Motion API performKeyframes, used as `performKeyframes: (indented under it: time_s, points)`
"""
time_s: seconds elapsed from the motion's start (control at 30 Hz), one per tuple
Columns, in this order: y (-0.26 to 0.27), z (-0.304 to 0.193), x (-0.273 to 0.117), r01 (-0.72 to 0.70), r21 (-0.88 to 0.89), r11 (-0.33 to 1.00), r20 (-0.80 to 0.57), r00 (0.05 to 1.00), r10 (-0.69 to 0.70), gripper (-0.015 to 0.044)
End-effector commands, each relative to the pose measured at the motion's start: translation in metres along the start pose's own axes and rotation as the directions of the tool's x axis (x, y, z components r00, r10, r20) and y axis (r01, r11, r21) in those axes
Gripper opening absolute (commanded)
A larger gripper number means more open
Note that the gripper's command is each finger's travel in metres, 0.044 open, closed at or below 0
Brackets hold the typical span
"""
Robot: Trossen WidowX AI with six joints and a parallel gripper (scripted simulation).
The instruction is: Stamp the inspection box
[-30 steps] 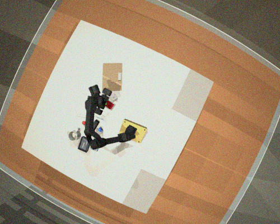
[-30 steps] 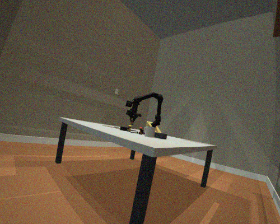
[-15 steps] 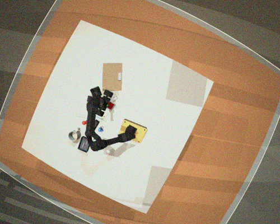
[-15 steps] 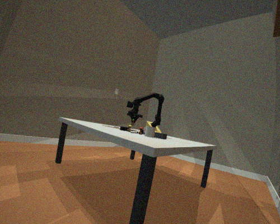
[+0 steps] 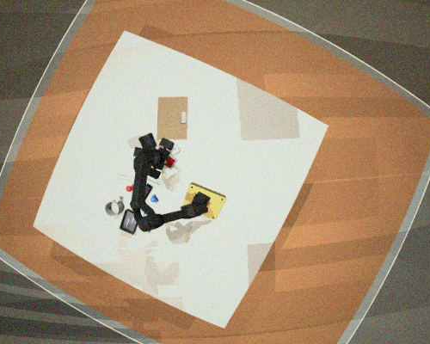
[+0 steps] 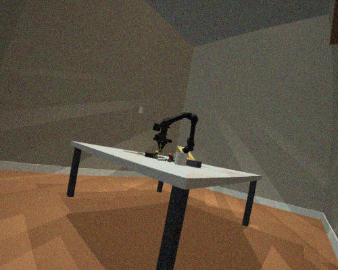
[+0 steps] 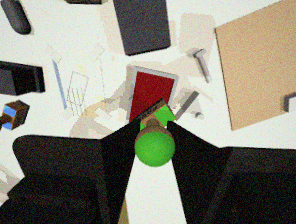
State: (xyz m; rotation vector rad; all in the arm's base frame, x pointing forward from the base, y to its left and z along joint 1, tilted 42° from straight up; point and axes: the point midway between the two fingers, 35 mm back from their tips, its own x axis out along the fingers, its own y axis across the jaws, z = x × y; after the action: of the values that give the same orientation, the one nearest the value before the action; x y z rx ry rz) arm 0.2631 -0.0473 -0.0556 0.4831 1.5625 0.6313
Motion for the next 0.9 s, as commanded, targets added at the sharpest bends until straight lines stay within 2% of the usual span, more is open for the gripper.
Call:
performKeyframes:
  time_s: [0.0,0.87]
  points:
    - [0.001,-0.001,0.004,-0.004,0.004,1.0,-0.001,1.0,0.004,0.0]
    - [0.001,-0.001,0.022,-0.004,0.003,1.0,-0.001,1.0,0.004,0.0]
